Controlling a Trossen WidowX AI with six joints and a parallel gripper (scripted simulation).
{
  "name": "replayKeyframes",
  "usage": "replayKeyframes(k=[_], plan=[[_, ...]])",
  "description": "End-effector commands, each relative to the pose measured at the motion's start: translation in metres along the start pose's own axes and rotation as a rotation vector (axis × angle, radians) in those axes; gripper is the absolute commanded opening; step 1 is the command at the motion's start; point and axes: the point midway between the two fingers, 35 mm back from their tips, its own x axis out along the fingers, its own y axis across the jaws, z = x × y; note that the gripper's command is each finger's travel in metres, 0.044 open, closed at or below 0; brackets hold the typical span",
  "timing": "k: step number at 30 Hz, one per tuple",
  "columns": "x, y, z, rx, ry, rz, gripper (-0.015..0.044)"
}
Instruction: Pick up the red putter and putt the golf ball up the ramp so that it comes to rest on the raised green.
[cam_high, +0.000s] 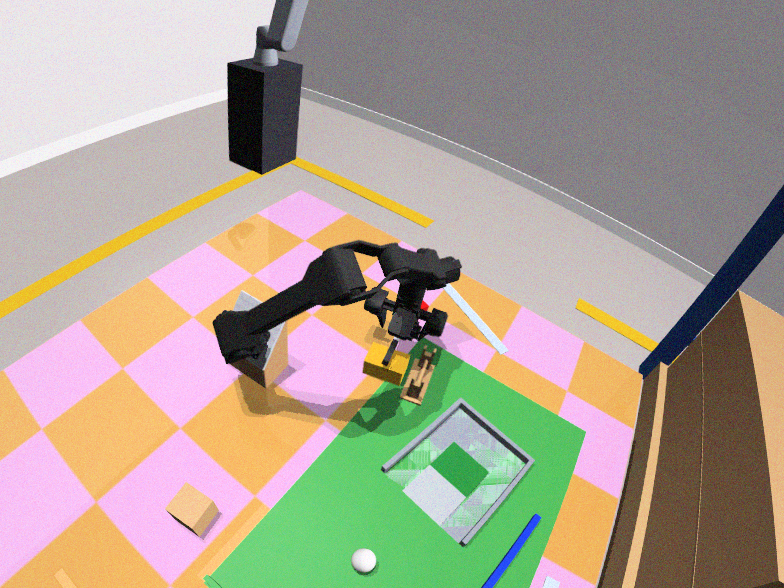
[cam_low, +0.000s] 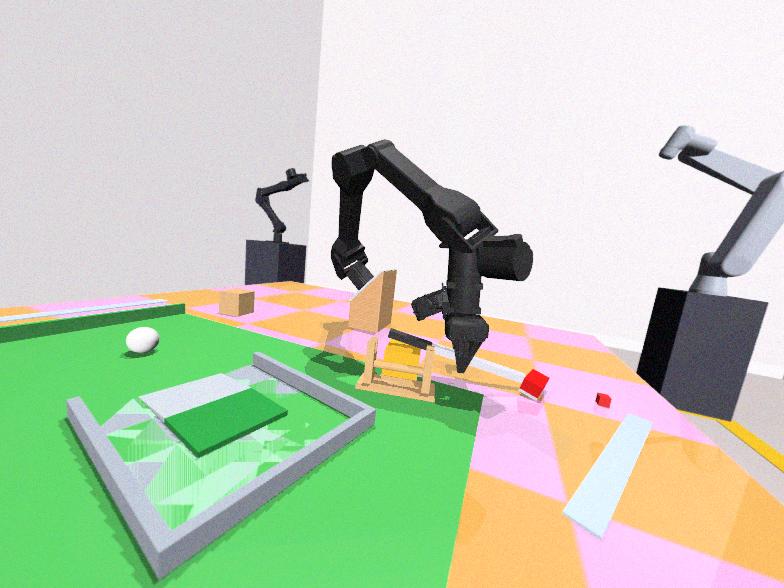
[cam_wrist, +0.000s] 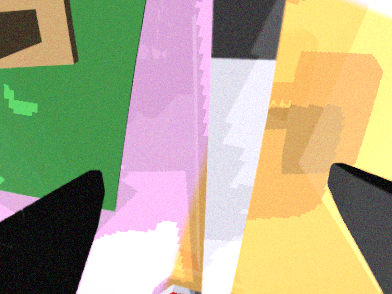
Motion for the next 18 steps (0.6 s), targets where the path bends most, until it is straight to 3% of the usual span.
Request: replayKeyframes(k=[1,10,18], plan=[[0.008,-0.001,0.002,-0.005,-0.005,-0.003,0.044],[0.019,-0.001,0.003,-0.005,-0.006,-0.003,0.044],[0.015,0.0,0.002,0.0,-0.002,-0.003,0.023]])
